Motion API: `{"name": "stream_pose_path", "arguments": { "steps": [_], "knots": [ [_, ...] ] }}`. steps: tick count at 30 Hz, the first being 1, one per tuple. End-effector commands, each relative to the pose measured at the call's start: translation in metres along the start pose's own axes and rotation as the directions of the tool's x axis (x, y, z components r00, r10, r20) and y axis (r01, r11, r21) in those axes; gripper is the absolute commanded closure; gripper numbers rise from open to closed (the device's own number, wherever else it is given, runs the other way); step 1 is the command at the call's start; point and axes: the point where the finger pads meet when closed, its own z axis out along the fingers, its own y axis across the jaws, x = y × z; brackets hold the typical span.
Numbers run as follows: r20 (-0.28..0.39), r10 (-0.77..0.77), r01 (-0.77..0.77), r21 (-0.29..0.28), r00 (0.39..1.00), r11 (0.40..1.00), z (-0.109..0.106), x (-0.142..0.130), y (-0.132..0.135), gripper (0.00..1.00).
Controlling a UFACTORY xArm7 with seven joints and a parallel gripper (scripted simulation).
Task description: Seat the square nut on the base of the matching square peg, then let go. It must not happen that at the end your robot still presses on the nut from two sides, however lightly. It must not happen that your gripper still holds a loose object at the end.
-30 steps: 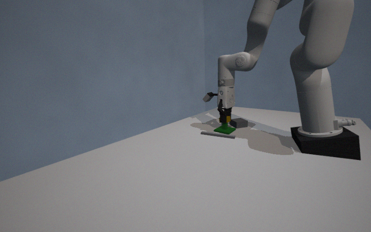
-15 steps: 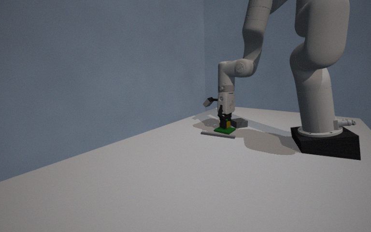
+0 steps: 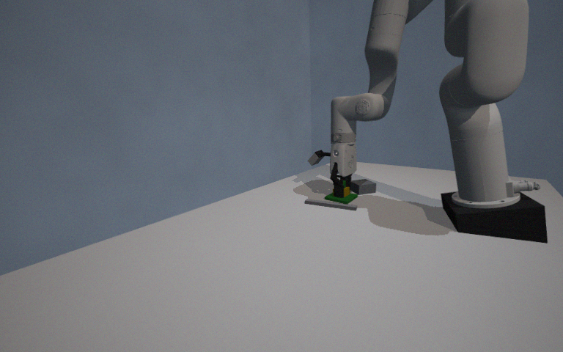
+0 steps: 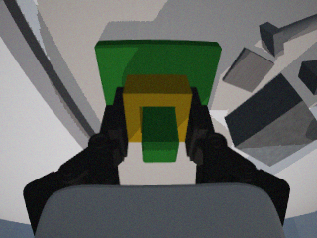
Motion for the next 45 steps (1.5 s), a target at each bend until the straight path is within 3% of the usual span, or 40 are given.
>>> {"name": "stream_pose_path", "arguments": {
  "steps": [1, 18, 19, 45],
  "knots": [
    [-0.002, 0.002, -0.002, 0.000, 1.000, 1.000, -0.0003, 0.0011, 0.0005, 1.00],
    [-0.002, 0.002, -0.002, 0.000, 1.000, 1.000, -0.0003, 0.0011, 0.0005, 1.00],
    [-0.002, 0.002, -0.002, 0.000, 1.000, 1.000, -0.0003, 0.0011, 0.0005, 0.00],
    [-0.001, 0.002, -0.002, 0.007, 1.000, 1.000, -0.0056, 0.0026, -0.0016, 0.00]
  ]
}}
